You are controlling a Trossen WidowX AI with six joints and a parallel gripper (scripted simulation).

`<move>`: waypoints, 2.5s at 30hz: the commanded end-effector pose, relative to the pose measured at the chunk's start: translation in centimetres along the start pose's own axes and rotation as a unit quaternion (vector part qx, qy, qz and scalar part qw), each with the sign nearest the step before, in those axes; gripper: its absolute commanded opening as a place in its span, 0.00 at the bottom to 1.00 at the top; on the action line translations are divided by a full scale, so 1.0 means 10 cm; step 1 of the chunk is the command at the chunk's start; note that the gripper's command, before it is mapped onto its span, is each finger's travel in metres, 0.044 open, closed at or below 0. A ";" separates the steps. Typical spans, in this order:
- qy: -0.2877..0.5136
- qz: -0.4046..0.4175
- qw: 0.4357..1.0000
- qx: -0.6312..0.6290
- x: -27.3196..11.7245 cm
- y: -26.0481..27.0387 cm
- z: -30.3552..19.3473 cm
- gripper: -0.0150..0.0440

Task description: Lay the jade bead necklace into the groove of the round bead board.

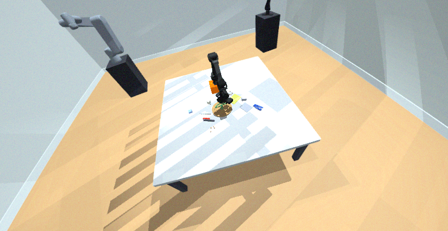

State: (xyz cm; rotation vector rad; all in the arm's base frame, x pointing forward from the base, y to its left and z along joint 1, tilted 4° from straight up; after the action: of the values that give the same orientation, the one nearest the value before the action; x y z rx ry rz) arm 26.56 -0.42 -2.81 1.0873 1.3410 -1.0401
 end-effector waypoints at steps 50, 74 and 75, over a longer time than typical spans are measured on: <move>0.001 -0.005 0.997 -0.082 -0.26 0.02 0.11 0.46; 0.000 -0.004 0.997 -0.082 -0.03 0.02 0.11 0.46; 0.000 -0.004 0.997 -0.082 -0.01 0.02 0.11 0.46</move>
State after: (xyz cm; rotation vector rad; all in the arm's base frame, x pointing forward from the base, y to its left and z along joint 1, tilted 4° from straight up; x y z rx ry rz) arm 27.52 -1.45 -1.92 0.9704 1.3884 -0.9067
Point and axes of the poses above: the point midway between the two fingers, 35 mm back from their tips, its own x axis out along the fingers, its own y axis across the jaws, z = x × y, the point moved 2 cm from there along -x, back along the fingers, and after that the axes turned 14 degrees about x, right-handed, at the moved point
